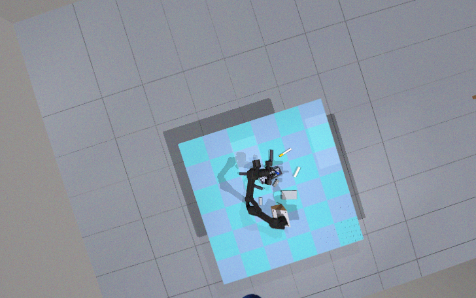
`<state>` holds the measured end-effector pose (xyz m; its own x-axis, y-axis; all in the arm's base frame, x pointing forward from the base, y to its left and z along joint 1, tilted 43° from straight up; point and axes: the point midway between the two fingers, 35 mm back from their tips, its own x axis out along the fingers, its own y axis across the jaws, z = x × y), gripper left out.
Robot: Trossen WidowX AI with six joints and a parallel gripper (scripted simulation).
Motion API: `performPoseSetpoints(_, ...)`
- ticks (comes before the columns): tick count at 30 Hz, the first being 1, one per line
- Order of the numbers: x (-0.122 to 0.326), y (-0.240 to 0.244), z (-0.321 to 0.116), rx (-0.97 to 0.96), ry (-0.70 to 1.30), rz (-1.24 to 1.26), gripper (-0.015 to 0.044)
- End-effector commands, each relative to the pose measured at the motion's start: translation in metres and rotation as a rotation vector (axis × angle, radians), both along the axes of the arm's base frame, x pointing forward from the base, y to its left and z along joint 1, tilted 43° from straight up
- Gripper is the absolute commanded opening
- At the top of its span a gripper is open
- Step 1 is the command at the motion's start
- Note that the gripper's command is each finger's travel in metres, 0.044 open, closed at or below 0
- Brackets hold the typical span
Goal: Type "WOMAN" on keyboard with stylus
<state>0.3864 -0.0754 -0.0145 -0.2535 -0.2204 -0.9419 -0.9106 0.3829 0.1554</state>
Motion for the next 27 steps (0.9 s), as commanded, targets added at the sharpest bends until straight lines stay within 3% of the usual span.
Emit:
performPoseSetpoints(1,0.0006,0.0019,-0.0021,0.002,-0.003,-0.006,0.0081)
performPoseSetpoints(27,0.0024,0.0094,-0.0101,0.002,-0.003,-0.006,0.0081)
